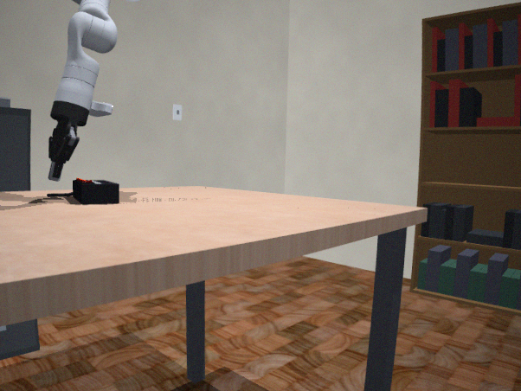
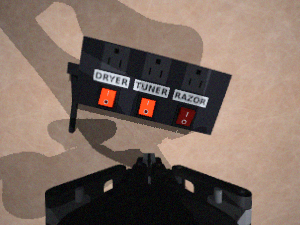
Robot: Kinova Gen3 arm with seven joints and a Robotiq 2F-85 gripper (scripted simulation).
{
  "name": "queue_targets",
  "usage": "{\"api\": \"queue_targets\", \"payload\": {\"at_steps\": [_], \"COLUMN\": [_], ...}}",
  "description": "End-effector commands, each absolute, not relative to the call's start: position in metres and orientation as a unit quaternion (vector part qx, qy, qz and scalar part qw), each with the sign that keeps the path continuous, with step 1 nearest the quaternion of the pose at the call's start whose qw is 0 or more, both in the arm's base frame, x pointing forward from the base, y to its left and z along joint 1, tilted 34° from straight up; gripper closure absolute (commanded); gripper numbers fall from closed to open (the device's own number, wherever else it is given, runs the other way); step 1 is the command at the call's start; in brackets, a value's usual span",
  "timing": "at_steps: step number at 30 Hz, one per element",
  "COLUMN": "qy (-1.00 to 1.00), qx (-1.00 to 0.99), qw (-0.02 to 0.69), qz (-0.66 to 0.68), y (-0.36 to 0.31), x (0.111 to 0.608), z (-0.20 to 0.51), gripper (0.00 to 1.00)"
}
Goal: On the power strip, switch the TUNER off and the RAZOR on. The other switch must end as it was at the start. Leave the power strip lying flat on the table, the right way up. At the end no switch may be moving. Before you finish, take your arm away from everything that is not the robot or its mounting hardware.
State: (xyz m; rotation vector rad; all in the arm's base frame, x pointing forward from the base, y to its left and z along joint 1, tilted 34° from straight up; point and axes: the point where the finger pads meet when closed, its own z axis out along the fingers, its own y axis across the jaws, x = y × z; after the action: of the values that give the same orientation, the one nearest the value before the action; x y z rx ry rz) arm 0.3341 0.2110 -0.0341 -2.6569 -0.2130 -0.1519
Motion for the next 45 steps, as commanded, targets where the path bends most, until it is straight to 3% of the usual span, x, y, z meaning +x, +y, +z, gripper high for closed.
{"api": "queue_targets", "payload": {"at_steps": [1,45], "qy": [-0.079,-0.078], "qx": [-0.968,-0.969], "qw": [0.232,0.230], "qz": [-0.053,-0.053], "y": [0.212,0.219], "x": [0.333,0.336], "z": [-0.039,-0.056], "gripper": [1.00,1.00]}}
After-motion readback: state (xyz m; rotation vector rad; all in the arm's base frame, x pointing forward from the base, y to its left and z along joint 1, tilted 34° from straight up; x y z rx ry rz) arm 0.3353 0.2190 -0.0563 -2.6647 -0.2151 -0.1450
